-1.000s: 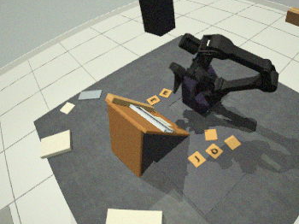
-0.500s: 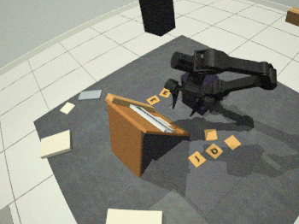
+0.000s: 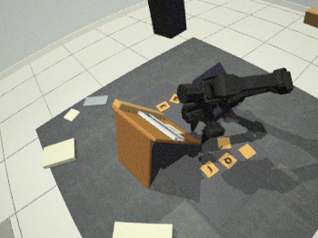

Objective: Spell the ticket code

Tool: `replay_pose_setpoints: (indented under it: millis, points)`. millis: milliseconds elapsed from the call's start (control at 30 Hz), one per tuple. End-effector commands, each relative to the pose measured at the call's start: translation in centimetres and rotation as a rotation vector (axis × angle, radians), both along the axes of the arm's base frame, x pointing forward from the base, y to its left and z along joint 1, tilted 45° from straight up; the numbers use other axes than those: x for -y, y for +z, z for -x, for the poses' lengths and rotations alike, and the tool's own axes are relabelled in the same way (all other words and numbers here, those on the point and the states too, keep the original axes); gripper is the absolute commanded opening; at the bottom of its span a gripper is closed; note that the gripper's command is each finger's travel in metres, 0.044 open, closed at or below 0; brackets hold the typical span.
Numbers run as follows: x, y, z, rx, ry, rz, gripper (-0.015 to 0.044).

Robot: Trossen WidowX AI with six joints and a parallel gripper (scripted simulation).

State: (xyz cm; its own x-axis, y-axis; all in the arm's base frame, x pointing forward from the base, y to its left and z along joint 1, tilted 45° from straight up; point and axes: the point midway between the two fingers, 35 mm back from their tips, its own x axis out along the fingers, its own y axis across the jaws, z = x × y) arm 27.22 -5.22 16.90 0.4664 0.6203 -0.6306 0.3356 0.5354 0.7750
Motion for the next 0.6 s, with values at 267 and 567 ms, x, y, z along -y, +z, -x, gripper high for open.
replay_pose_setpoints:
  millis: [267,567]
  points:
    - [-9.9,-2.3,-2.9,-0.931,-0.544,-0.373,0.034]
    - [-12.1,-2.8,-2.9,-1.153,-0.73,-0.42,0.034]
